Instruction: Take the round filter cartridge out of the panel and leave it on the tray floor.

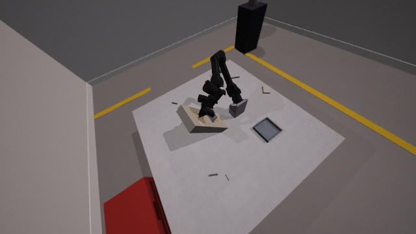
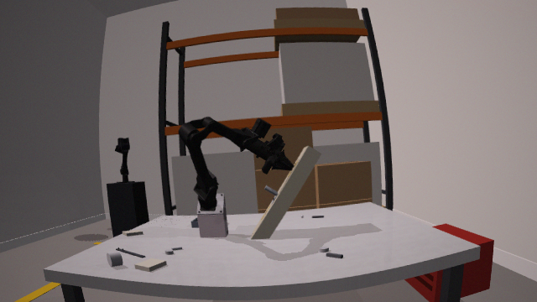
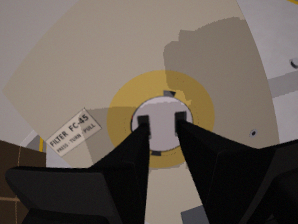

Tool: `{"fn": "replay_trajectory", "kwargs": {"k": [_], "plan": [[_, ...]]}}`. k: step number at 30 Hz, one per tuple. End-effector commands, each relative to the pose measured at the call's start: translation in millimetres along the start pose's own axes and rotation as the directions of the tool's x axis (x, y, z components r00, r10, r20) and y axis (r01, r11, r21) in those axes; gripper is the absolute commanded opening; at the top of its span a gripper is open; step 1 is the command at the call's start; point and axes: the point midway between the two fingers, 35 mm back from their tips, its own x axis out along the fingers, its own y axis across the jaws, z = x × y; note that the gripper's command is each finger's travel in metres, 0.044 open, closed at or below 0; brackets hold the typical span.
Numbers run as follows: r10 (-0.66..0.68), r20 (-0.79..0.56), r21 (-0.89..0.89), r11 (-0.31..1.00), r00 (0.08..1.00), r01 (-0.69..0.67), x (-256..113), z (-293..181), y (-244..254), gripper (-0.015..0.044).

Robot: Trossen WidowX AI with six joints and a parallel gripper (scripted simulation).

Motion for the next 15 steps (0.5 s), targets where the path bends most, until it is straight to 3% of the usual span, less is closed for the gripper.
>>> {"fn": "replay_trajectory", "kwargs": {"k": [1, 15], "plan": [[0.006, -0.002, -0.004, 1.0, 1.0, -0.006, 0.2, -0.4, 0.9, 0.0102], [0.006, -0.001, -0.004, 1.0, 1.0, -0.006, 8.5, -0.4, 0.8, 0.0102]]}}
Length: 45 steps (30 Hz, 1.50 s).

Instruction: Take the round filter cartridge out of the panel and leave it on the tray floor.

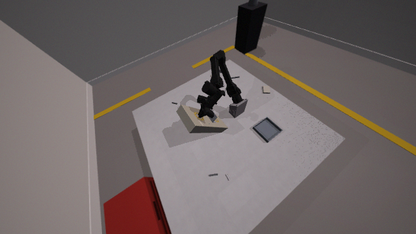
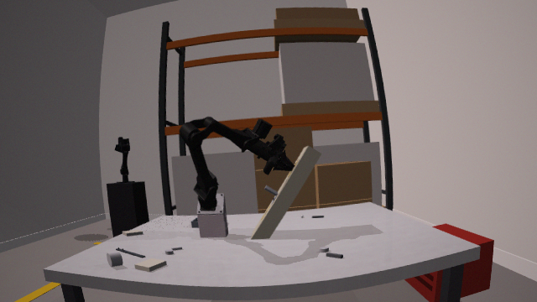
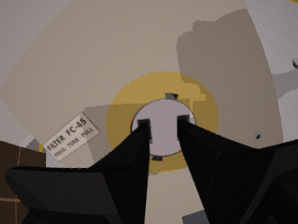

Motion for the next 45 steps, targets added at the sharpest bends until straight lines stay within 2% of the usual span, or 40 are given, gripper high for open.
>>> {"fn": "replay_trajectory", "kwargs": {"k": [1, 21, 30, 32, 34, 45], "plan": [[0.004, -0.003, -0.005, 1.0, 1.0, -0.004, 3.7, -0.7, 0.4, 0.0102], [0.004, -0.002, -0.005, 1.0, 1.0, -0.004, 9.8, -0.6, 0.4, 0.0102], [-0.001, 0.003, -0.007, 1.0, 1.0, 0.001, 6.3, -0.4, 0.8, 0.0042], [-0.001, 0.003, -0.007, 1.0, 1.0, 0.001, 6.3, -0.4, 0.8, 0.0], [0.0, 0.003, -0.013, 1.0, 1.0, 0.0, 6.5, -0.4, 0.8, 0.0], [0.003, -0.002, -0.338, 0.941, 1.0, -0.004, 10.4, -0.6, 0.4, 0.0]]}}
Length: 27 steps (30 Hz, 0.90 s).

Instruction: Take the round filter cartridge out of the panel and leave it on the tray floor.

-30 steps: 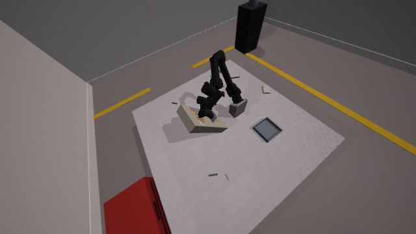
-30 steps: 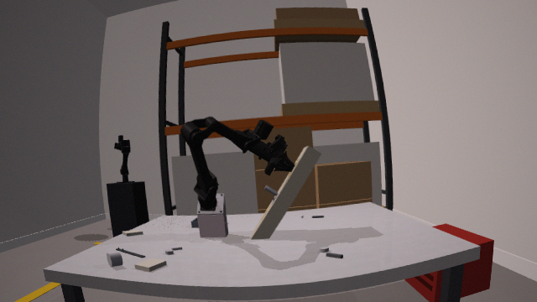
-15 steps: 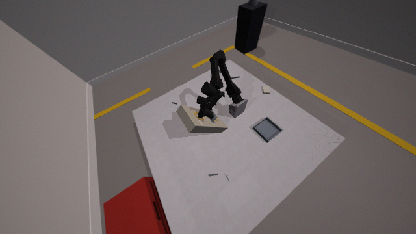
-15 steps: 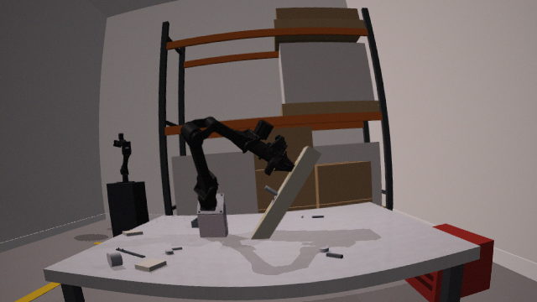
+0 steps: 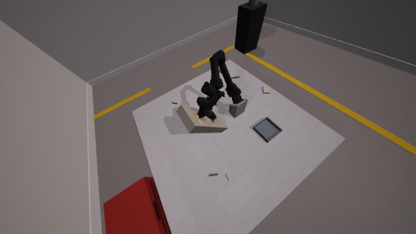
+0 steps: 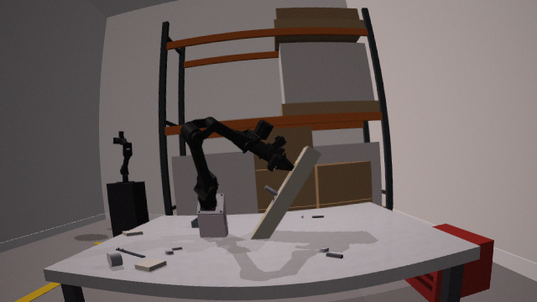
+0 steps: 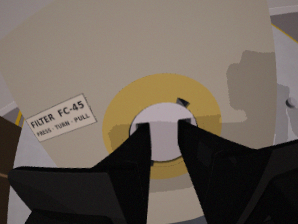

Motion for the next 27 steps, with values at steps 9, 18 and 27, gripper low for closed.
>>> {"fn": "replay_trajectory", "kwargs": {"k": [9, 18, 27], "plan": [[0.008, -0.006, -0.373, 0.928, 1.0, -0.009, 4.6, -0.5, 0.2, 0.0], [0.008, -0.006, -0.64, 0.768, 1.0, -0.01, 5.0, -0.5, 0.2, 0.0], [0.008, -0.006, -0.846, 0.533, 1.0, -0.009, 5.3, -0.5, 0.2, 0.0]]}}
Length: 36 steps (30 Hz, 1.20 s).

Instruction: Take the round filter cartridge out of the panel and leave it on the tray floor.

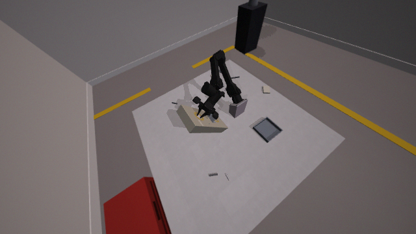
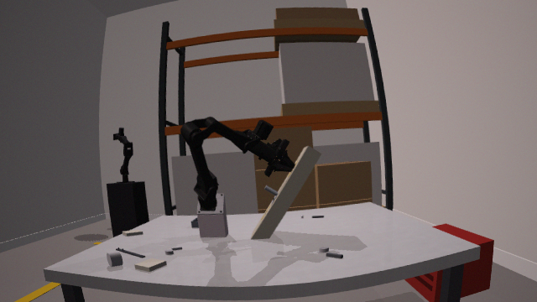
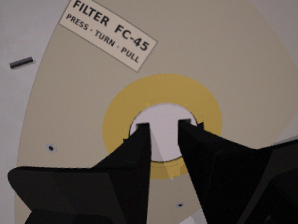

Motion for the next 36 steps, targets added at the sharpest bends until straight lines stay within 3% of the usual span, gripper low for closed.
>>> {"fn": "replay_trajectory", "kwargs": {"k": [1, 5, 10, 26, 36], "plan": [[0.008, -0.002, -0.11, 0.994, 1.0, -0.008, 5.0, -0.9, -0.4, 0.0], [0.008, -0.002, -0.247, 0.969, 1.0, -0.008, 5.1, -0.9, -0.4, 0.0], [0.01, -0.003, -0.205, 0.979, 1.0, -0.011, 2.8, -0.4, 0.1, 0.0], [0.015, -0.004, -0.171, 0.985, 1.0, -0.016, -69.3, 0.1, 0.7, 0.0], [0.013, -0.003, -0.17, 0.985, 1.0, -0.013, -70.4, -11.4, 9.5, 0.0]]}}
